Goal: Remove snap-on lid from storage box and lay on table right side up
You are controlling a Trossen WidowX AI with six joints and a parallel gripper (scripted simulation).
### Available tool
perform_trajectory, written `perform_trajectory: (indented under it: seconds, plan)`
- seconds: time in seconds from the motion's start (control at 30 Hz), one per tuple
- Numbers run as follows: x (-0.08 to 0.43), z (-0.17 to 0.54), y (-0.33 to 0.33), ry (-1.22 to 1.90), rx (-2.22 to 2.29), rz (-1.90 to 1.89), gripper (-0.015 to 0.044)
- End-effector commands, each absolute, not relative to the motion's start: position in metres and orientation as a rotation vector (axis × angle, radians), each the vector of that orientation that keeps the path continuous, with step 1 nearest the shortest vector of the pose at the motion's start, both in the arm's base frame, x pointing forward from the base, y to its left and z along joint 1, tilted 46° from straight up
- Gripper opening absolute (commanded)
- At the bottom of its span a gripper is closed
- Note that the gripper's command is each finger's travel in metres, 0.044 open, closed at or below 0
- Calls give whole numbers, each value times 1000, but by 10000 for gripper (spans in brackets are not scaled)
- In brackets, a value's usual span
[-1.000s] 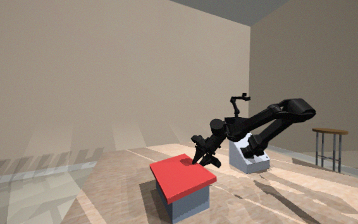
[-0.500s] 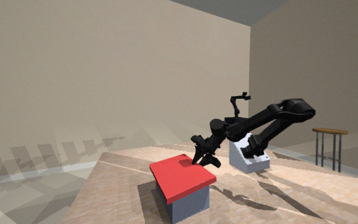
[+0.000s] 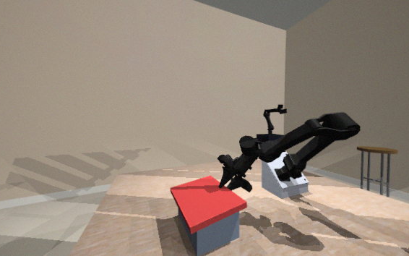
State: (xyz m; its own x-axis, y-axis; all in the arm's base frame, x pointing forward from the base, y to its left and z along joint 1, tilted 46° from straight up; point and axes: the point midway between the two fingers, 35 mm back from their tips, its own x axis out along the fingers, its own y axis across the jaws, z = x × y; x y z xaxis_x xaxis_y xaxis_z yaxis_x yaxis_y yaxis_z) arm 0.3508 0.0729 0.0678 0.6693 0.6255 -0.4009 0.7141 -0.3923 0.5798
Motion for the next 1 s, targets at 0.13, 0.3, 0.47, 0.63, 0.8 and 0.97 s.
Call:
perform_trajectory:
  seconds: [0.13, 0.3, 0.47, 0.63, 0.8, 0.97]
  plan:
    - [351, 69, 72, 1024, 2131, -151, 0]
    - [352, 74, 67, 1022, 2132, -152, 0]
    - [354, 78, 63, 1022, 2131, -152, 0]
    - [356, 83, 58, 1022, 2131, -152, 0]
    - [358, 88, 54, 1022, 2131, -152, 0]
    - [360, 93, 50, 1022, 2131, -152, 0]
